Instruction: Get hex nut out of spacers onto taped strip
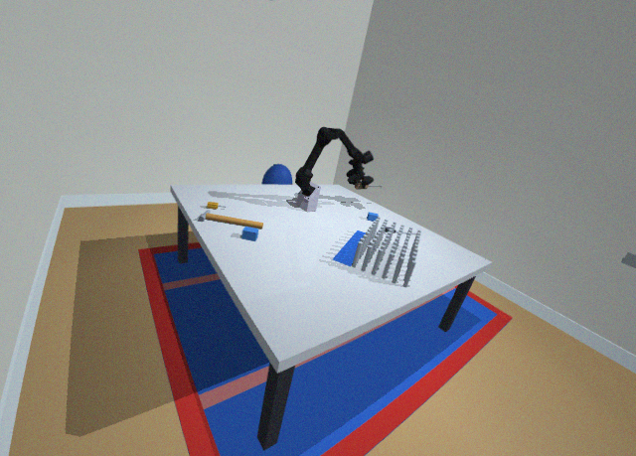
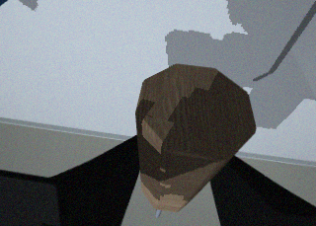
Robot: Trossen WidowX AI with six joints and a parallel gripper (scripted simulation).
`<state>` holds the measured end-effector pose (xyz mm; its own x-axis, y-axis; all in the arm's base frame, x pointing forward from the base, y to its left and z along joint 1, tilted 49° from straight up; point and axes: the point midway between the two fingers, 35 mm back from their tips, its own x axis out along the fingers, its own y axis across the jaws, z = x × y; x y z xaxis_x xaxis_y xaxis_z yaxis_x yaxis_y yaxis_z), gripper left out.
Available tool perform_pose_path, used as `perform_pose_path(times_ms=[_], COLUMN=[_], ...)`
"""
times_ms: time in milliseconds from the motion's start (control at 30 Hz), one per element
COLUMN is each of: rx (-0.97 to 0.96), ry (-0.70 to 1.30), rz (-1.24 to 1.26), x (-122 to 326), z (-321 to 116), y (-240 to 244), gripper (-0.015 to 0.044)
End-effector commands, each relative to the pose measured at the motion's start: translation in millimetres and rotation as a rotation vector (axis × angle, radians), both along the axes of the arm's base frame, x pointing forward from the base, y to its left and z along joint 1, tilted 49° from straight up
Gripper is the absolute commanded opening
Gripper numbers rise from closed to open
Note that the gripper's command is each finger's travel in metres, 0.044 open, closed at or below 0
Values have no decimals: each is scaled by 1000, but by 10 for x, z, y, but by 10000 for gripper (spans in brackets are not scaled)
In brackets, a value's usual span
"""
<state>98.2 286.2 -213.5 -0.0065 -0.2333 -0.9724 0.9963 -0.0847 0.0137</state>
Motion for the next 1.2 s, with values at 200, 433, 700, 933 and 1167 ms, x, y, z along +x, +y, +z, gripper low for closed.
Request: perform_pose_path(times_ms=[200,433,700,933,1167], rx=[5,5,5,4,4], ry=[0,0,0,-1,-1], rz=[5,5,5,5,5], x=[6,8,9,8,6], z=[-104,-172,-248,-312,-373], y=[-76,-136,-206,-269,-333], gripper=[0,0,0,0,0])
